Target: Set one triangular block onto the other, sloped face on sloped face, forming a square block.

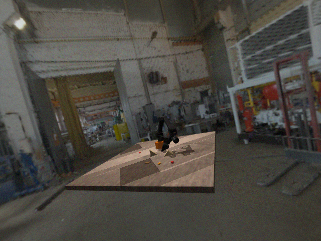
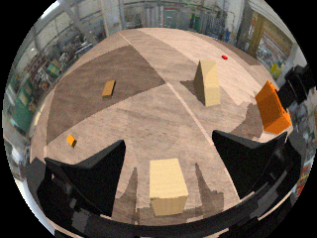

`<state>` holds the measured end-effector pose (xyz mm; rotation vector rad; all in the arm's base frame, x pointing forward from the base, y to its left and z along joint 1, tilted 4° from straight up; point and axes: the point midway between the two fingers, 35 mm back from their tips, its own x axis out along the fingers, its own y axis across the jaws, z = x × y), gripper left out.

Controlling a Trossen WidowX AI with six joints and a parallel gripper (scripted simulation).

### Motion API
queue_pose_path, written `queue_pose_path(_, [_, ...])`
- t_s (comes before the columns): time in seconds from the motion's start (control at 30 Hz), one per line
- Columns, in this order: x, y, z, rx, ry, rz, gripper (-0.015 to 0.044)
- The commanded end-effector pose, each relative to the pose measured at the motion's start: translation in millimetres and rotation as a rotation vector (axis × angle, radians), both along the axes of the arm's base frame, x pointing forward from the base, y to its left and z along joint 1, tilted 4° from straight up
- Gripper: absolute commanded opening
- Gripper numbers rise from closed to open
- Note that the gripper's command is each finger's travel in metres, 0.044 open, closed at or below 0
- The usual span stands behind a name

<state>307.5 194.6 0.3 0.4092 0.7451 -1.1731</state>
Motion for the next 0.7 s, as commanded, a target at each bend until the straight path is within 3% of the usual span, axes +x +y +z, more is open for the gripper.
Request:
queue_pose_path(0.0, [6, 1, 63, 0.027, -0.027, 0.001, 0.044])
queue_pose_path(0.23, [8, 1, 72, 0.055, -0.031, -0.01, 0.044])
queue_pose_path(0.3, [5, -10, 56, 0.128, 0.088, -0.06, 0.044])
queue_pose_path(0.5, [-3, -37, 7, 0.643, 0.502, -0.194, 0.044])
queue_pose_path(0.67, [10, -47, 2, 1.208, 0.586, -0.165, 0.044])
